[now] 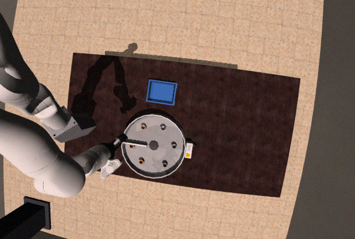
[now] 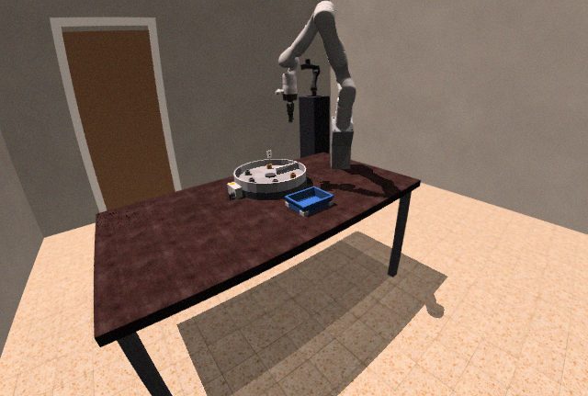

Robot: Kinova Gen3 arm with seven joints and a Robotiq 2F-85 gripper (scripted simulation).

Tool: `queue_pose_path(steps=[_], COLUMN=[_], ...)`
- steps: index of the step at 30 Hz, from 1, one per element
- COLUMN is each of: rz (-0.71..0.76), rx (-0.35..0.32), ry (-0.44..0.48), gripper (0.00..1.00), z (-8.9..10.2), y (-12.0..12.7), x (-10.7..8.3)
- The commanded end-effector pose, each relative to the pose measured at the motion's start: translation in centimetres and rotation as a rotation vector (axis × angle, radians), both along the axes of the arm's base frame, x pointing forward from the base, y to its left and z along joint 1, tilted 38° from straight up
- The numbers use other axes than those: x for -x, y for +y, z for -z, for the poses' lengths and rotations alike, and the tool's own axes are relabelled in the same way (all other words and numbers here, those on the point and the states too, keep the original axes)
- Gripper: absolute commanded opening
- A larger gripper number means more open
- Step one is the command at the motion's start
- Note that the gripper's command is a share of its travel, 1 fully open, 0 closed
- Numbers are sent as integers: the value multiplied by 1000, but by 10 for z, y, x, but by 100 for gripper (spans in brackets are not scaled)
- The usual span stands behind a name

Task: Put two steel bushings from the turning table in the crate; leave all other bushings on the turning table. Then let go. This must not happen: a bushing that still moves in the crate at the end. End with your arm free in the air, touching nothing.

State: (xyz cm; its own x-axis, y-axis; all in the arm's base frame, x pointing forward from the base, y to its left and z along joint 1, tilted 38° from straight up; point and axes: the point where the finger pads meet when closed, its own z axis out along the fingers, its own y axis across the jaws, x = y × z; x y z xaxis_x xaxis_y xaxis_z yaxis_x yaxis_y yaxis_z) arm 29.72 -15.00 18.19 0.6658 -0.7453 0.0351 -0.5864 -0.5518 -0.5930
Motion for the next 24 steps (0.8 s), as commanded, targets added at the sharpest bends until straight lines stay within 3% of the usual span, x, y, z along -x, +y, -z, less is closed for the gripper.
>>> queue_pose_path(steps=[1,3,7,19,24], rz=[-8,0,0,0,8], rx=[2,2,2,2,2], ry=[-4,-1,-1,-1,1], gripper=[100,100,100,100,100], z=[-4,-8,-38,-38,-73], y=[1,3,15,15,28], x=[-2,-8,-37,-37,-73])
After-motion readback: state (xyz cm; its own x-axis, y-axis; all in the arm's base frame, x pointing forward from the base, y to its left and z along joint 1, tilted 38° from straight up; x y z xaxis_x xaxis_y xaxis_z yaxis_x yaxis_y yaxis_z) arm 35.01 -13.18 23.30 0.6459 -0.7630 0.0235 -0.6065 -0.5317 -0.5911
